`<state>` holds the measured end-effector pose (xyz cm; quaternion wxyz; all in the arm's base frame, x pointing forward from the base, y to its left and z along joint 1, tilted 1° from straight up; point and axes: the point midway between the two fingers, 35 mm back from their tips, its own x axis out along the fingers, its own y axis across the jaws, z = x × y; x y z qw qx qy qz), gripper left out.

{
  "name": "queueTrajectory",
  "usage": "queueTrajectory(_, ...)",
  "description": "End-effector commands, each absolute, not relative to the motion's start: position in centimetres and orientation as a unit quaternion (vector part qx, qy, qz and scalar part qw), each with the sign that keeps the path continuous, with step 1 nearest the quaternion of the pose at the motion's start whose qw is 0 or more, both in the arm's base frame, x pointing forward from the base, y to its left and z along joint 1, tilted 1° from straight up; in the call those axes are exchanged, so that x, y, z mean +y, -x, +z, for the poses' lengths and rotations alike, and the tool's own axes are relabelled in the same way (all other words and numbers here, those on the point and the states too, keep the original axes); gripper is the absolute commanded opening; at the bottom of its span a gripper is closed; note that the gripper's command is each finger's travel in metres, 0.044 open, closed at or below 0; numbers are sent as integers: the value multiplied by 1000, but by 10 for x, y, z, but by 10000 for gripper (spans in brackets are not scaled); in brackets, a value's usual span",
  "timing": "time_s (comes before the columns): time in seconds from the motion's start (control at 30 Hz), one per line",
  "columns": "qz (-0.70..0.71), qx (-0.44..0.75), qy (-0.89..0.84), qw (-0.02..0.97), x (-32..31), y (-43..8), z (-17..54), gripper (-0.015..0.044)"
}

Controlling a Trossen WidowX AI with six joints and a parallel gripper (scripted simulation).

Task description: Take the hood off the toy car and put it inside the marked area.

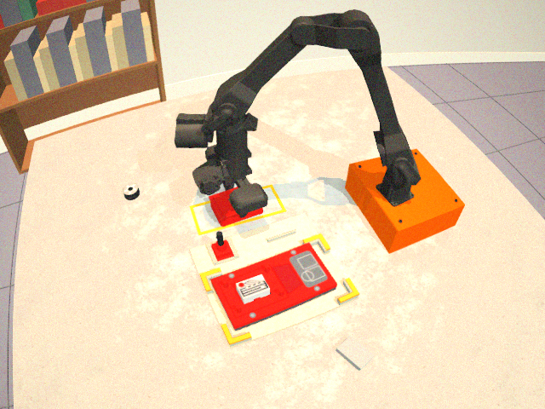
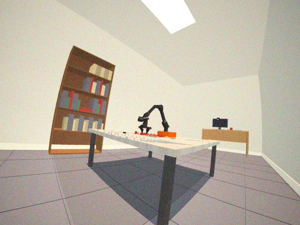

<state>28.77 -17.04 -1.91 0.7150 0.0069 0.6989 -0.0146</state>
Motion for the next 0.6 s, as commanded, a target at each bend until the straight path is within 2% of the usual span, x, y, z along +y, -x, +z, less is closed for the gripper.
queueTrajectory(0.0,-15,699,-7,715,-170,-288,-19,52)
queueTrajectory(0.47,-15,699,-7,715,-170,-288,-19,420)
queueTrajectory(0.5,-15,699,-7,715,-171,-288,-17,440)
queueTrajectory(0.57,-15,699,-7,715,-171,-289,-9,440)
